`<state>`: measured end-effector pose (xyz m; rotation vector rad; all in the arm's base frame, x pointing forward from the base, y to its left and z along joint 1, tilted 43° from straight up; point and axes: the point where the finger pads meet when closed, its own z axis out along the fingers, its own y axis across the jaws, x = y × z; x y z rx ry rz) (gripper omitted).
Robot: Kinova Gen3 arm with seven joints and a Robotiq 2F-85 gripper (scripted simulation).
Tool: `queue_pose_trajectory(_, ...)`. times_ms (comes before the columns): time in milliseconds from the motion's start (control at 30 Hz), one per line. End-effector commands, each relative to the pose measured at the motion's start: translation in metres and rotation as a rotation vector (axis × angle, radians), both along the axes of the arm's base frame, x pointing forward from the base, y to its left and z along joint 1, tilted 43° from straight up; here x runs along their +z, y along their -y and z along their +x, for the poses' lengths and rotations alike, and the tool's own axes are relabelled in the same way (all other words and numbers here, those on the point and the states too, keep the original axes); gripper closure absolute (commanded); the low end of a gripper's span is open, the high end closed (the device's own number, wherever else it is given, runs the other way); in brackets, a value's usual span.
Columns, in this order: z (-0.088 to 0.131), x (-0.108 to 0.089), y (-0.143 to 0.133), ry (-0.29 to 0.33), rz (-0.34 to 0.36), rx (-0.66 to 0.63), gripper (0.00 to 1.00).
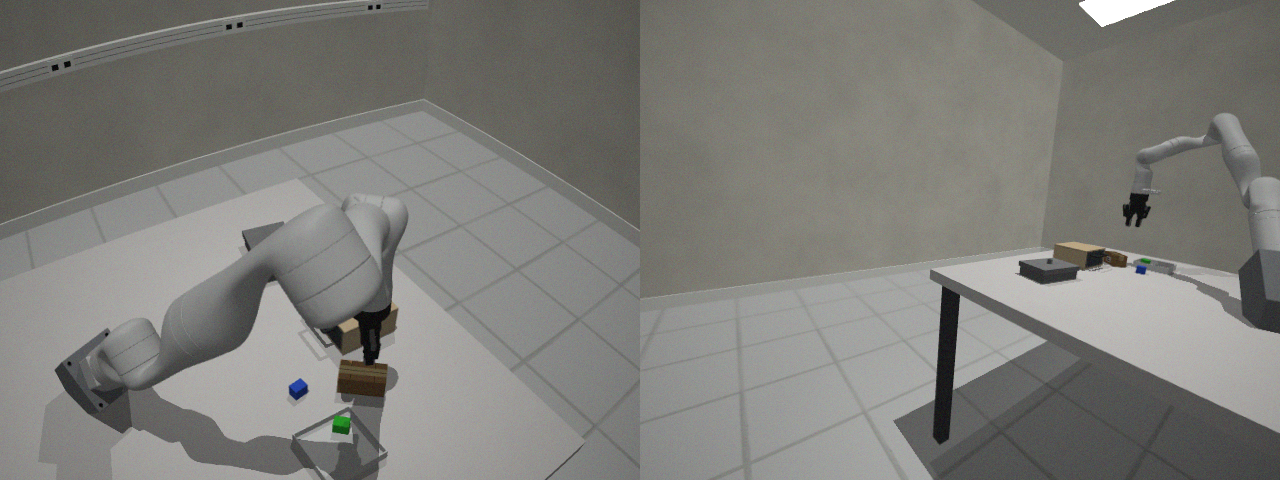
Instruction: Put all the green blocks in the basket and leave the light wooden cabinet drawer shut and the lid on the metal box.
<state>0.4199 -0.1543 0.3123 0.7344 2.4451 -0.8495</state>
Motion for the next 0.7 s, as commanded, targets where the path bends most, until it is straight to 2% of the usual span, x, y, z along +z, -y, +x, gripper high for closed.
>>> queue_pose_trajectory(0,0.022,-0.005,-0.013,-0.049,-0.025,0.06,0.43)
queue_pose_trajectory(233,0.08,-0.018,-0.063,-0.204,-0.108,0.253,0.43)
queue_pose_trajectory(467,0.136,-0.049,-0.133,-0.391,-0.194,0.477,0.43)
queue_pose_trajectory(533,0.136,-0.049,-0.133,-0.391,-0.194,0.477,0.43)
queue_pose_trajectory(667,0.163,-0.076,-0.178,-0.506,-0.239,0.612,0.43)
